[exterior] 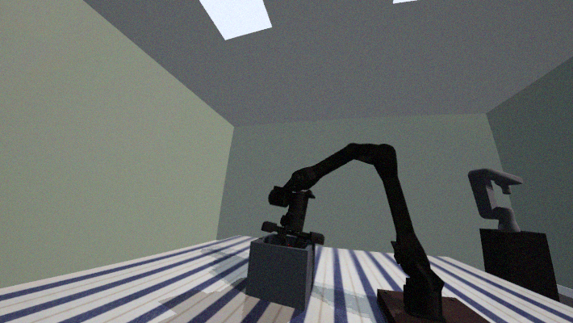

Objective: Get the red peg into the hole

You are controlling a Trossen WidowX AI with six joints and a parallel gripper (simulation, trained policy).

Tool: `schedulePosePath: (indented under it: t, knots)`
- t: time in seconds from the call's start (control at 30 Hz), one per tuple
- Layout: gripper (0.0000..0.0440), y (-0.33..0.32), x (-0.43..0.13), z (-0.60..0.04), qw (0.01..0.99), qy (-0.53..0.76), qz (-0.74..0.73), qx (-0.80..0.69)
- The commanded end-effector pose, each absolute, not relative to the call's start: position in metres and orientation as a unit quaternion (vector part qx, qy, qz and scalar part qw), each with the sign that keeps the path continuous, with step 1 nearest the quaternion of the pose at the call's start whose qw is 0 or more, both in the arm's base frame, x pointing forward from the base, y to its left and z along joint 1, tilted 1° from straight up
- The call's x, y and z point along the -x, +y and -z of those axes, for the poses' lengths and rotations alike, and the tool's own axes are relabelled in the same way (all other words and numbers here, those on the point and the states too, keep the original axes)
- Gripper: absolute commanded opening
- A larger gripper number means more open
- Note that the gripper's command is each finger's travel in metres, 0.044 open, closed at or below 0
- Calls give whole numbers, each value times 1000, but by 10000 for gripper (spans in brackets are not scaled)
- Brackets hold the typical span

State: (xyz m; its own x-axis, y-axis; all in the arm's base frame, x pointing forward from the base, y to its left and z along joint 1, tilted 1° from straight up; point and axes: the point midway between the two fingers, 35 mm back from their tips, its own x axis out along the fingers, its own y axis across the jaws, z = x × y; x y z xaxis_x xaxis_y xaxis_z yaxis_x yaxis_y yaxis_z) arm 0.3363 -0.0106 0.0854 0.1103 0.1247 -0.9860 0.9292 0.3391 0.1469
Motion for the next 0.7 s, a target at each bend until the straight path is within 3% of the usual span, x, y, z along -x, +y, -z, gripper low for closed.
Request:
schedulePosePath:
  t: [0.0,0.67]
  knots:
    - [135,-9,-335,-68,576,592,341,-449]
    - [134,-21,-357,-106,563,596,304,-485]
